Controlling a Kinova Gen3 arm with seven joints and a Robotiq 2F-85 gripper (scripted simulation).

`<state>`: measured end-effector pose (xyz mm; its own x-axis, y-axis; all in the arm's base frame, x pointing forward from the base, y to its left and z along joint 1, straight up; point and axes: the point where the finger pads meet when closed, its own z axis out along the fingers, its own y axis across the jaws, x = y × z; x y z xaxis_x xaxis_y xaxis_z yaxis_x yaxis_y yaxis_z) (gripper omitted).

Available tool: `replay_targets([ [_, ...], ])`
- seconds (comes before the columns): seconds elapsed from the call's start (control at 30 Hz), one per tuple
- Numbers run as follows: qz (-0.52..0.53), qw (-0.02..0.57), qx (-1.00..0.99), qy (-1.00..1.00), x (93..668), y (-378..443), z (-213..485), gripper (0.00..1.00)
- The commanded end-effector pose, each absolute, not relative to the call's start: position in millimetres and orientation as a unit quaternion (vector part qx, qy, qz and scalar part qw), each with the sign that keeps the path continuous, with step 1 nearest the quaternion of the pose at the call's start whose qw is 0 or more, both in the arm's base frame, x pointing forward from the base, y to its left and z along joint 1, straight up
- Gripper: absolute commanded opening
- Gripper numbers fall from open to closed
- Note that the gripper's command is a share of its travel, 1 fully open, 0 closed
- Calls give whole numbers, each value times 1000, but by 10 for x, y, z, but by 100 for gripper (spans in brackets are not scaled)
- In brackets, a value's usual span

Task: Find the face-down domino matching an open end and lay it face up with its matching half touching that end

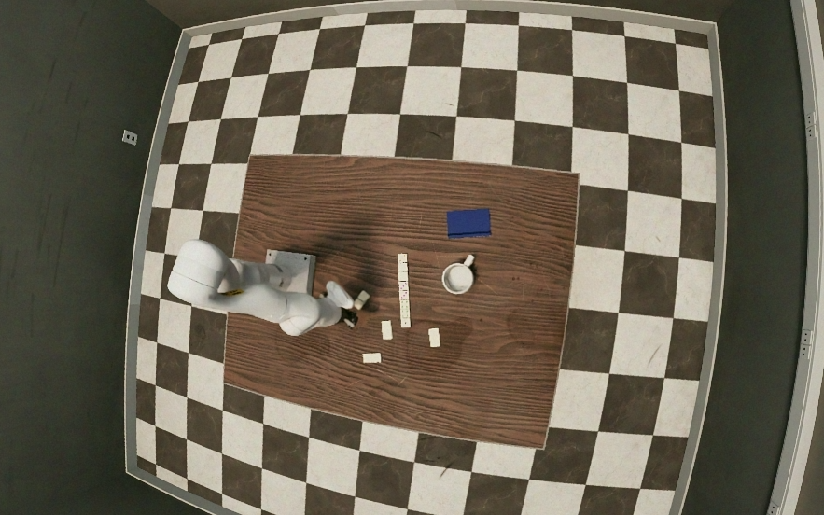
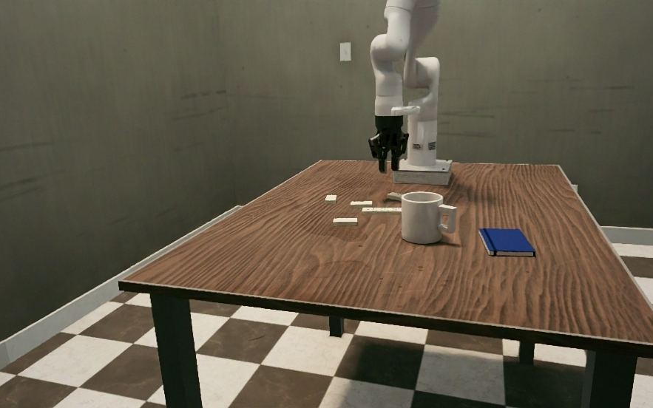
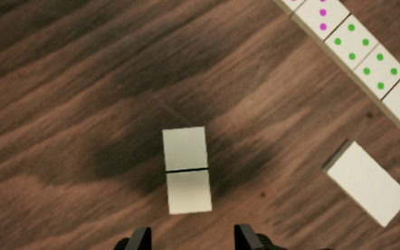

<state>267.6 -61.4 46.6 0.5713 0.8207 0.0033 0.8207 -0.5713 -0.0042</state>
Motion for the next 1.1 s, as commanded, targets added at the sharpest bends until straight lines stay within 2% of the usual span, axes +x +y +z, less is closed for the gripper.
replay_targets([
  [0.0, 0, 3, -891, -455, 2682, -620, 468, 50],
  [0.6, 14, 12, -959, -284, 2757, -719, 429, 50],
  [1.07, 29, 14, -999, -2, 2940, -890, 407, 50],
])
